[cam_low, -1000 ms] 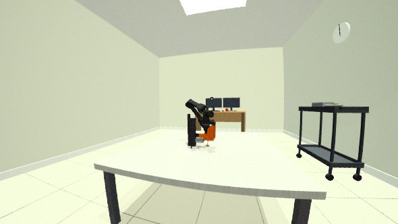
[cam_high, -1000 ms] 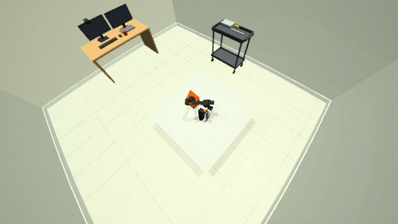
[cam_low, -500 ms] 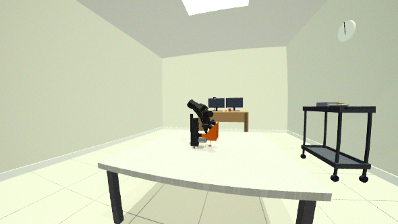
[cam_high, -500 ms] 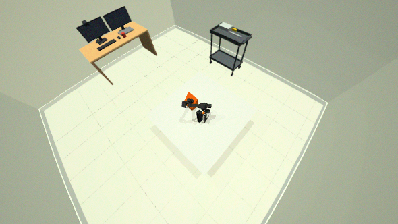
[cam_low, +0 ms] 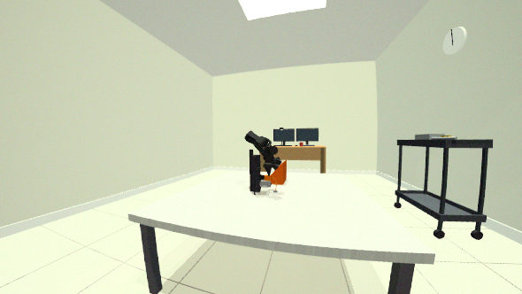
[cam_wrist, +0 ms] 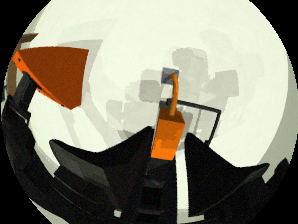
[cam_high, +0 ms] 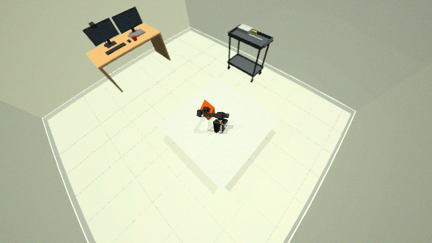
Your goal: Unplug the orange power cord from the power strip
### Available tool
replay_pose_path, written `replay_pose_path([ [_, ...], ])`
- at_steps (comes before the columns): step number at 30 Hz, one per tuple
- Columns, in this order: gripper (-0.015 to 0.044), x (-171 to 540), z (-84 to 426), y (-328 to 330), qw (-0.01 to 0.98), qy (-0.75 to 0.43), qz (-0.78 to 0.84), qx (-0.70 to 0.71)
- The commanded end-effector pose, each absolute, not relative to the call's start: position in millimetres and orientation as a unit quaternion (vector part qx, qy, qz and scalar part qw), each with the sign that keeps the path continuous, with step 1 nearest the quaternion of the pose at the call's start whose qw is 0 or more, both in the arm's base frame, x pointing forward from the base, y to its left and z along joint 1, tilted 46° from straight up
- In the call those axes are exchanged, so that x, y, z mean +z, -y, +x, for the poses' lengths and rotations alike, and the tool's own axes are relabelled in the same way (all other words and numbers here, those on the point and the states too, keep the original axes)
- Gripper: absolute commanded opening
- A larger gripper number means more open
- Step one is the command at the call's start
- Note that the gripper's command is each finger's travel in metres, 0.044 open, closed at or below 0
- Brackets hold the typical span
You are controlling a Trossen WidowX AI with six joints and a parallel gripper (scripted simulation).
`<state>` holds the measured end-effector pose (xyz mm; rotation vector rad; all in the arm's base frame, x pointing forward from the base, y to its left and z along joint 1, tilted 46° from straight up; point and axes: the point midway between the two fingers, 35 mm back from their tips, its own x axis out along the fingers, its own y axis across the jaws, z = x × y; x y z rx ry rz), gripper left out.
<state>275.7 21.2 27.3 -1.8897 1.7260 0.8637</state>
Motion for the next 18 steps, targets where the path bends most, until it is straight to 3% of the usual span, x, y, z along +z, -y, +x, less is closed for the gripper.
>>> replay_pose_path([
  [1,0.0160,23.6,275.2,-14.8,0.216,-0.625,-0.682,0.311],
  [11,0.0160,20.8,275.3,-11.8,0.216,-0.625,-0.682,0.311],
  [15,0.0055,21.8,275.9,-14.4,0.219,-0.624,-0.682,0.312],
  [18,0.0035,21.8,275.9,-14.4,0.219,-0.624,-0.682,0.312],
])
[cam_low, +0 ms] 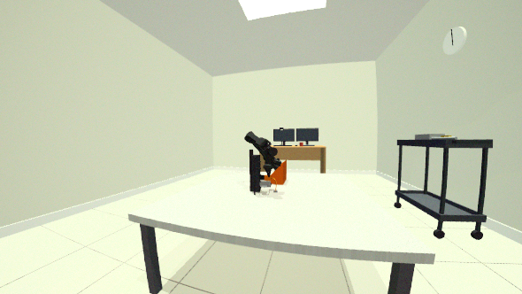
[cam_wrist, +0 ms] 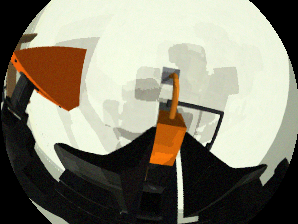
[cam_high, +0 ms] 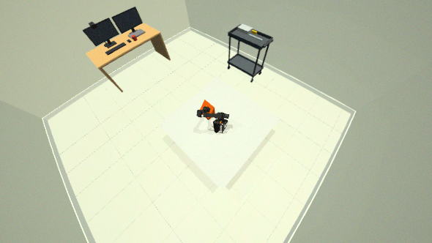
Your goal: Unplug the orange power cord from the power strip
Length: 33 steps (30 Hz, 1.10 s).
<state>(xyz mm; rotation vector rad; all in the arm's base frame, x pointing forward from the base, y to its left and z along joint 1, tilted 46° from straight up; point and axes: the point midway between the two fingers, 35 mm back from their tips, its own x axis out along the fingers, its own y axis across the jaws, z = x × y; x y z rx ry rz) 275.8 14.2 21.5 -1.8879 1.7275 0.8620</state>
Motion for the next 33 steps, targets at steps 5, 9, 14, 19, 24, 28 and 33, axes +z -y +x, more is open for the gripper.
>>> replay_pose_path([
  [5,0.0002,22,276,-14,0.219,-0.624,-0.682,0.312],
  [9,0.0000,20,276,-16,0.219,-0.624,-0.682,0.312],
  [14,0.0000,15,276,-22,0.219,-0.624,-0.682,0.312],
  [19,0.0000,9,275,-28,0.219,-0.624,-0.682,0.313],
  [24,0.0000,3,274,-34,0.219,-0.623,-0.682,0.313],
  [28,0.0000,-1,273,-39,0.219,-0.623,-0.682,0.313],
  [33,0.0000,-7,272,-45,0.219,-0.623,-0.682,0.313],
])
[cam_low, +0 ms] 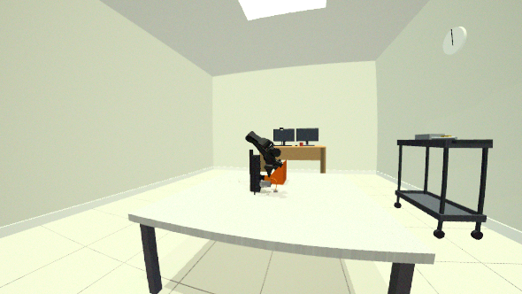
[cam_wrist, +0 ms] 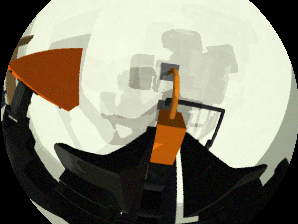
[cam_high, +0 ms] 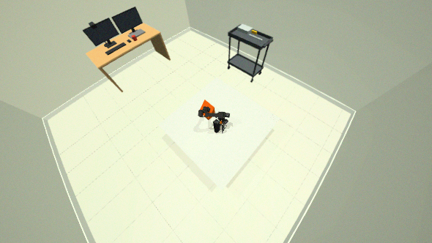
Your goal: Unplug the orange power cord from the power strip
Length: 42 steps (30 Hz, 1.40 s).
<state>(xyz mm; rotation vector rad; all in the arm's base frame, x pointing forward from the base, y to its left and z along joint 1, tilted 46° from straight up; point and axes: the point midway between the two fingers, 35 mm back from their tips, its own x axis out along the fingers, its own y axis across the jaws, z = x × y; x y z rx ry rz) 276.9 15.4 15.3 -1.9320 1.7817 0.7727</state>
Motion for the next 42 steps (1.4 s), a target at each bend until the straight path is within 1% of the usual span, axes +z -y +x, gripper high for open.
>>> replay_pose_path([
  [1,0.0000,-8,271,-46,0.219,-0.623,-0.682,0.314],
  [6,0.0000,-12,269,-53,0.219,-0.623,-0.682,0.314],
  [12,0.0157,-6,271,-46,0.221,-0.624,-0.682,0.312],
  [26,0.0160,-3,271,-51,0.216,-0.625,-0.682,0.312],
  [42,0.0160,14,274,-36,0.216,-0.625,-0.682,0.312],
])
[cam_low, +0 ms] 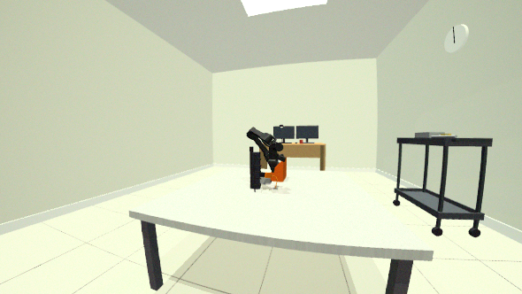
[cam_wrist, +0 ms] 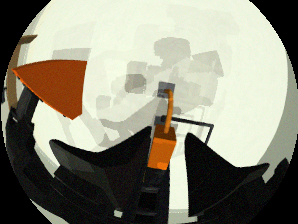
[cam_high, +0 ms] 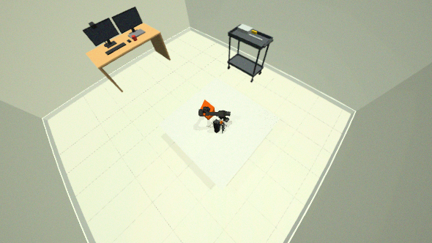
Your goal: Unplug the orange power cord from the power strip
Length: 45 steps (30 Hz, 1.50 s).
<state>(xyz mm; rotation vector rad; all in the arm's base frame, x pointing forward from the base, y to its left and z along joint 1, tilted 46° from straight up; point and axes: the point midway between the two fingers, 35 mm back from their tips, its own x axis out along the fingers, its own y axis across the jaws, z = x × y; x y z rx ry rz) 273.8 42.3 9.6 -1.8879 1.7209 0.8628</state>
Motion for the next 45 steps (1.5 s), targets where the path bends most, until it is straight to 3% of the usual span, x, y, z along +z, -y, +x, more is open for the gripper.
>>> replay_pose_path([
  [1,0.0160,15,274,-34,0.216,-0.625,-0.682,0.312],
  [36,0.0160,20,275,-13,0.216,-0.625,-0.682,0.311],
  [39,0.0081,21,276,-15,0.219,-0.624,-0.682,0.312],
  [45,0.0041,21,276,-15,0.219,-0.624,-0.682,0.312],
])
